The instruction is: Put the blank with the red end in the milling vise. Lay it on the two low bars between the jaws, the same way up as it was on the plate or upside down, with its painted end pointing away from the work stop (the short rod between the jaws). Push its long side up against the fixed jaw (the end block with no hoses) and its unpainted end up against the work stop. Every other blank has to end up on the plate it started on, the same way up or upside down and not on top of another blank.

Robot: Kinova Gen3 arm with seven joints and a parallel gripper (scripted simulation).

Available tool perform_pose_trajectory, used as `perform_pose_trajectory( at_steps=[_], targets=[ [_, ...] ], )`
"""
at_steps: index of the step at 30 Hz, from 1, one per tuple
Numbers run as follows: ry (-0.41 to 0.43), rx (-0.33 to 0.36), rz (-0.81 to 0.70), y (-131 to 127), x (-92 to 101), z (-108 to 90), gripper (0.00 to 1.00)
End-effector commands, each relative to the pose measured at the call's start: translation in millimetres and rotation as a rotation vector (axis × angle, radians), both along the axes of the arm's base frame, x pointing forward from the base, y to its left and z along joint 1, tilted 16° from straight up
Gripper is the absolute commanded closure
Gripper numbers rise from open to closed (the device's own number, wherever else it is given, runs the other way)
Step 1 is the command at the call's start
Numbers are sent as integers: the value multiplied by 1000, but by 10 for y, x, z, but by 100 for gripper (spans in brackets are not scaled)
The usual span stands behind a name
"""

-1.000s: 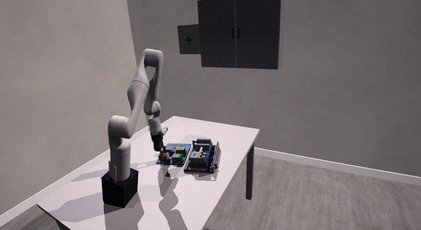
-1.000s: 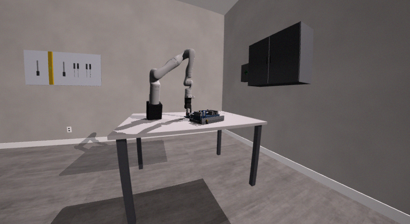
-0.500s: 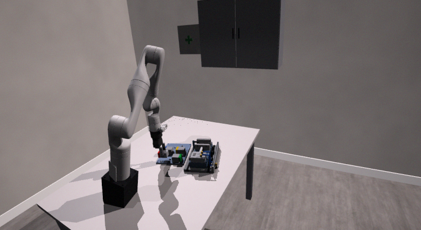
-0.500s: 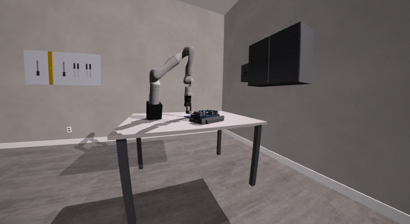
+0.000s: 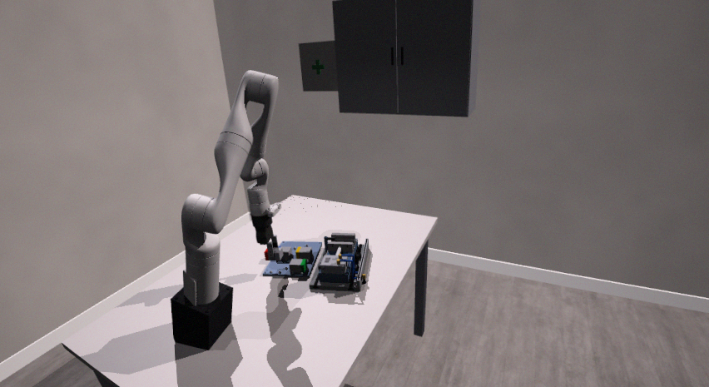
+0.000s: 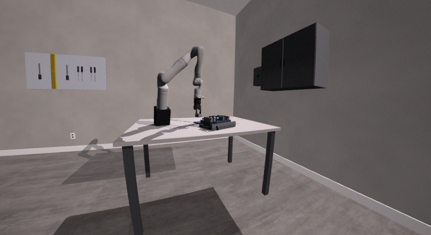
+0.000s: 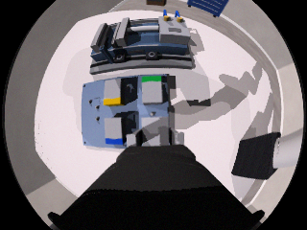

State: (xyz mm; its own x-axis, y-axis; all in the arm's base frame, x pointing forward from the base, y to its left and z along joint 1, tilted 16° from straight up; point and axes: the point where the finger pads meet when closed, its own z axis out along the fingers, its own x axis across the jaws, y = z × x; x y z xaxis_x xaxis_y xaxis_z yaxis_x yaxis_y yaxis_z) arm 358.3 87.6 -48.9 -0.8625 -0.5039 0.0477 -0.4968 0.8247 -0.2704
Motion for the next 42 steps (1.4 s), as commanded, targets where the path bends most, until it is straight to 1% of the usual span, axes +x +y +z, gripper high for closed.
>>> perform_pose_trajectory(
  at_steps=[1,12,15,29,31,32,42],
  targets=[
    [-5,5,-1,23,13,58,100],
    [-10,8,-2,77,7,271,100],
    [-4,4,0,76,-19,265,100],
    [-10,8,-2,179,-6,672,100],
    [-10,8,-2,179,-6,672,100],
    [0,2,1,171,-40,637,100],
    [-8,6,-2,209,2,790,100]
  ],
)
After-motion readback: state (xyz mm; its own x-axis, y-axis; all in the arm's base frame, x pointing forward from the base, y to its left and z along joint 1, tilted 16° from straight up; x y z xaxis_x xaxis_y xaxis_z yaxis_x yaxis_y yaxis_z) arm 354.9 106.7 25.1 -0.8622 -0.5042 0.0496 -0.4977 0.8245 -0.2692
